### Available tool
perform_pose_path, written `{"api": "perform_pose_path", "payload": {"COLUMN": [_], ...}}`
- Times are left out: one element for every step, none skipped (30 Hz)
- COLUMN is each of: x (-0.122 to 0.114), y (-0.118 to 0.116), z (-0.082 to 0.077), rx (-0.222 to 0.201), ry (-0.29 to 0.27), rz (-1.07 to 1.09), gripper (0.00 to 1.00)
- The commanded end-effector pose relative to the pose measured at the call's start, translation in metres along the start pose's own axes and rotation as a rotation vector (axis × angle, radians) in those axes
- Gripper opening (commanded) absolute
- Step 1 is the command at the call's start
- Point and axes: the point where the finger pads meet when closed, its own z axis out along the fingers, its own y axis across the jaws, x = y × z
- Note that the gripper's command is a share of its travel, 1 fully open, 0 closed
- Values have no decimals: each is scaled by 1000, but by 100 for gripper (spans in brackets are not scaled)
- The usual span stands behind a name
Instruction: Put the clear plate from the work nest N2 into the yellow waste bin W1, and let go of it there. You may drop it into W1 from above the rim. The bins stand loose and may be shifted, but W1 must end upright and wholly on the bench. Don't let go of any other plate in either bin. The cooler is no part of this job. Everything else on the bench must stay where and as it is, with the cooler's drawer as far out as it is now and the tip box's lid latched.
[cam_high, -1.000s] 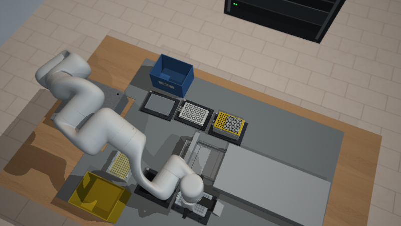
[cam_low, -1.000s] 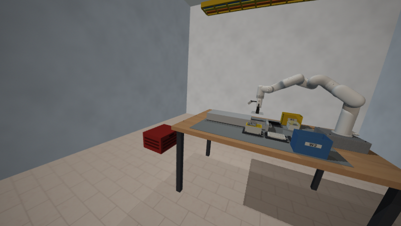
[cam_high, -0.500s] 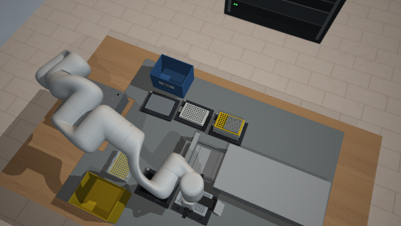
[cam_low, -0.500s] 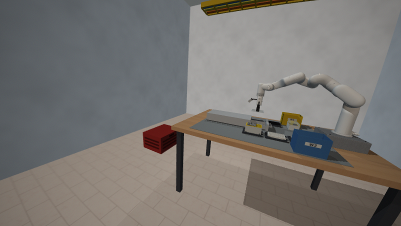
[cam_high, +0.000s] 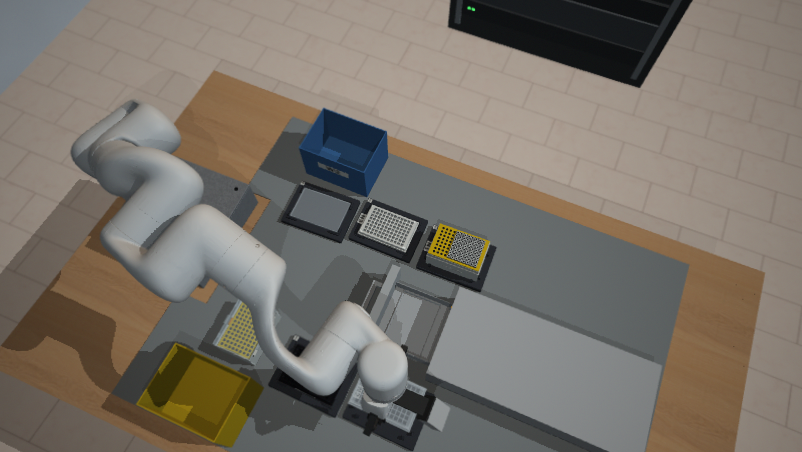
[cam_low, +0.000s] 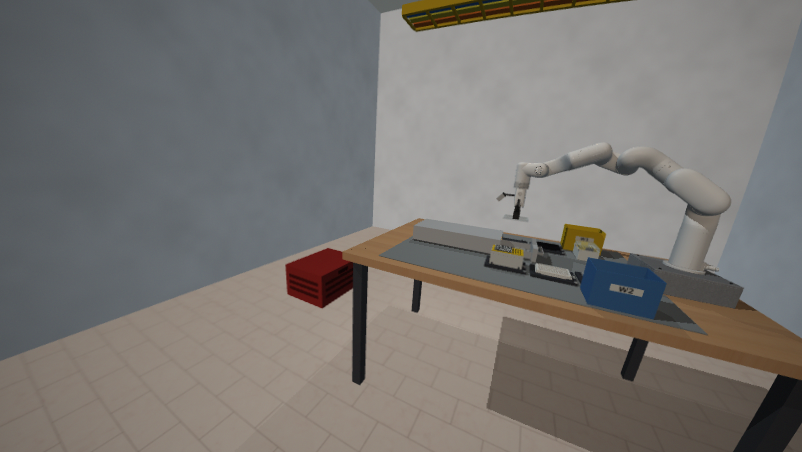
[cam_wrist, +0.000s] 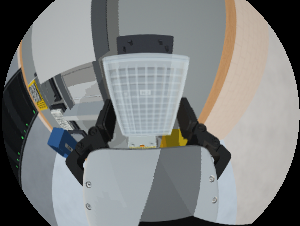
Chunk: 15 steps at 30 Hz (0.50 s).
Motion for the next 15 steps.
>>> {"api": "perform_pose_path", "payload": {"x": [1, 1, 1, 1, 1, 1, 1, -1, -4, -6, -9, -11, -14, -16, -19], "y": [0, 0, 0, 0, 0, 0, 0, 1, 2, 3, 4, 5, 6, 7, 8], "z": [-4, -4, -4, -4, -4, -4, -4, -4, -4, -4, -4, -4, -4, -4, -4], "rx": [-1, -1, -1, -1, -1, -1, -1, -1, -1, -1, -1, -1, -1, -1, -1], "ry": [5, 5, 5, 5, 5, 5, 5, 4, 4, 4, 4, 4, 4, 4, 4], "rz": [0, 0, 0, 0, 0, 0, 0, 0, 0, 0, 0, 0, 0, 0, 0], "gripper": [0, 0, 0, 0, 0, 0, 0, 0, 0, 0, 0, 0, 0, 0, 0]}}
